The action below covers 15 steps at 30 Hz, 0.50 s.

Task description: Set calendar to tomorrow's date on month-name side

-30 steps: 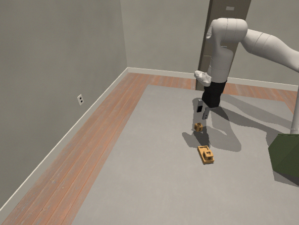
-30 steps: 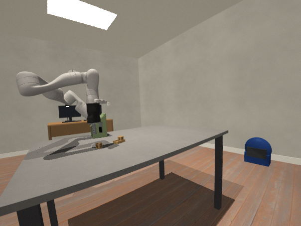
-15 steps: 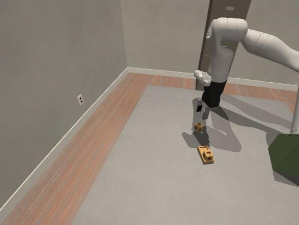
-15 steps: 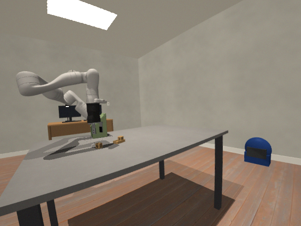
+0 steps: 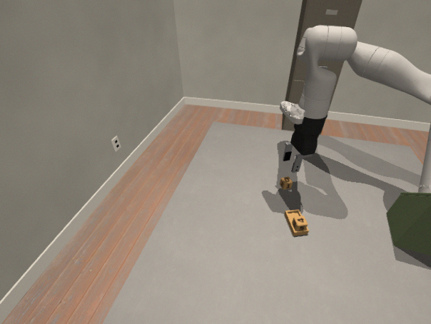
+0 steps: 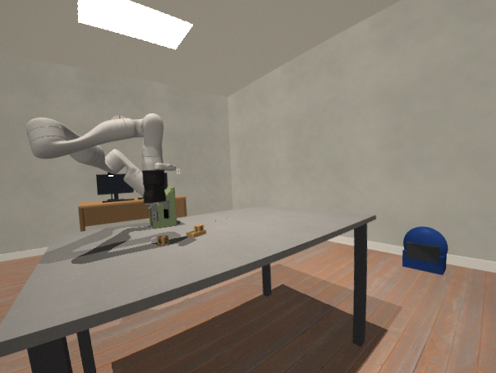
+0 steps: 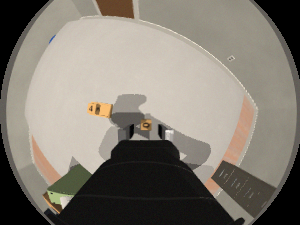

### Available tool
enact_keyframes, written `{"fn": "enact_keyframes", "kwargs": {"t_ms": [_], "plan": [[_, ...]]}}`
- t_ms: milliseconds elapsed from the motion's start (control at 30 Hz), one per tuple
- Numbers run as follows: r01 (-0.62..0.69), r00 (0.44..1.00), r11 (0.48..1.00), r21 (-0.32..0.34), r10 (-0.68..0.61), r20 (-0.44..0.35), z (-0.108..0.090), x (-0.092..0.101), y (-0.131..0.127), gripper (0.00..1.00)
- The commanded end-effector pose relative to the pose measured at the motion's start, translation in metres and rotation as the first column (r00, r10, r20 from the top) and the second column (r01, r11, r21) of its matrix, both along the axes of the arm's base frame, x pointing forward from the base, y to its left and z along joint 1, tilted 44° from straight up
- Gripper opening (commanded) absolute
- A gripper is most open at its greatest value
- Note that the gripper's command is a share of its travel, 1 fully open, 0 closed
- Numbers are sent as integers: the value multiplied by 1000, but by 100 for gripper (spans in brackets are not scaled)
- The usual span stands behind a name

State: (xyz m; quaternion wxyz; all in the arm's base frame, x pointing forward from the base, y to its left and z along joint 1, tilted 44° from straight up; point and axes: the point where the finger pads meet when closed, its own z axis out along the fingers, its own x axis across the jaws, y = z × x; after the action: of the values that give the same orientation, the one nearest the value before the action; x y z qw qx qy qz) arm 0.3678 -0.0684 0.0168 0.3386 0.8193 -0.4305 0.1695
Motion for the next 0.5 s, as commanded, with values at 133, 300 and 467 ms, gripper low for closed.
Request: {"fn": "enact_keyframes", "kwargs": {"t_ms": [133,300,467], "plan": [[33,999,999,0,-33,34,0,1,1,100],[62,996,998,1,-62,63,0,2,1,100],[131,983,991,6,-131,130,0,3,1,100]]}}
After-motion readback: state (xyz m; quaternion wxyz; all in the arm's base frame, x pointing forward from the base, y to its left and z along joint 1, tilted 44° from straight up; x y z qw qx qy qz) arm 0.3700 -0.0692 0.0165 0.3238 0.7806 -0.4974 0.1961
